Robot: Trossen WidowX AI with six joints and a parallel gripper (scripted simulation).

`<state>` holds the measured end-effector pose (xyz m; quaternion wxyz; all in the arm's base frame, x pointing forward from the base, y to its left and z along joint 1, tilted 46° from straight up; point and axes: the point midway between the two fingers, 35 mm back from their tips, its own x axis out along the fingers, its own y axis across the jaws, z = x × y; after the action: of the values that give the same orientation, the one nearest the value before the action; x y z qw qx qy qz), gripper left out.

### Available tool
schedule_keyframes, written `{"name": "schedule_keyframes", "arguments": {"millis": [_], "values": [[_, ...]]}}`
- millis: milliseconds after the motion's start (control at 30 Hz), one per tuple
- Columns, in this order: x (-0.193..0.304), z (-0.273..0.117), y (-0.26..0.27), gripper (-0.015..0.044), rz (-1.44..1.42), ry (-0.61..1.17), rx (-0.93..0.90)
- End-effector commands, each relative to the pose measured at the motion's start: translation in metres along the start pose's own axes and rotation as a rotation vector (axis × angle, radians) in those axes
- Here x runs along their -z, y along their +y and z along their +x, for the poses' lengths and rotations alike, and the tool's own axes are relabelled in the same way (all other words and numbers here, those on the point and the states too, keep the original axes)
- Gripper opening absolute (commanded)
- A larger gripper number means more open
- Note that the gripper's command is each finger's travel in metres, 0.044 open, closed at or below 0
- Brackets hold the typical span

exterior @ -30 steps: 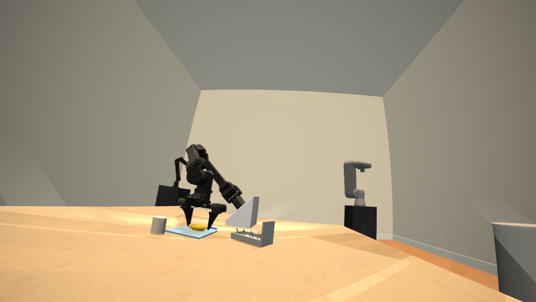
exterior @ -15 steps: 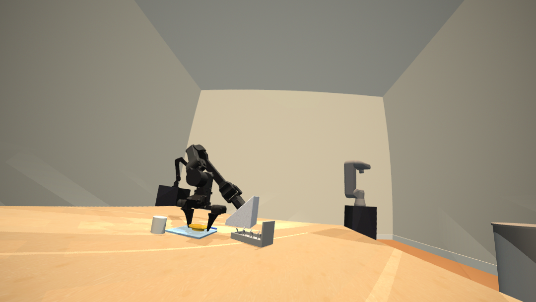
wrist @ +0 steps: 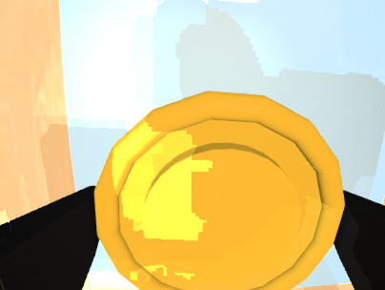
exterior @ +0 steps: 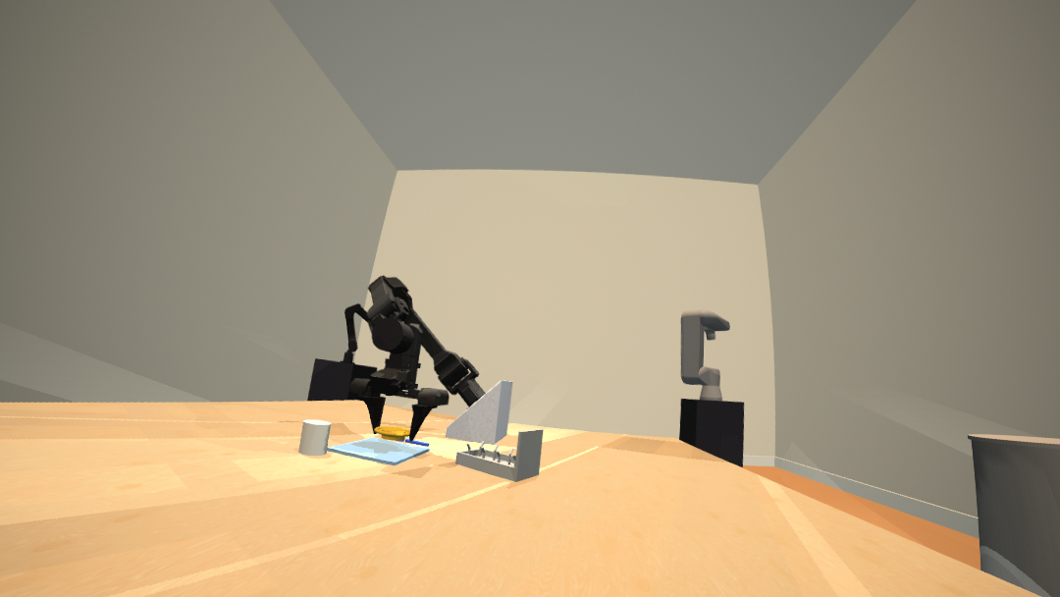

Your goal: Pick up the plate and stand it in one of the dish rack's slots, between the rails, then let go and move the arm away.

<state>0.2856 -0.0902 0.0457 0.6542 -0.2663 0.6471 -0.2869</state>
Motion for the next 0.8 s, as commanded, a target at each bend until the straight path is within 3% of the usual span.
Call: {"name": "schedule_keyframes", "arguments": {"millis": [0,67,767], "values": [[-0.006,-0.021,0.003,0.0035,-0.007,-0.009,-0.009],[-0.008,-0.031,0.004,0.0000,-0.010,-0.010,-0.011],[-0.014,-0.121,0.008,0.0000,-0.041,-0.010,-0.004]]}}
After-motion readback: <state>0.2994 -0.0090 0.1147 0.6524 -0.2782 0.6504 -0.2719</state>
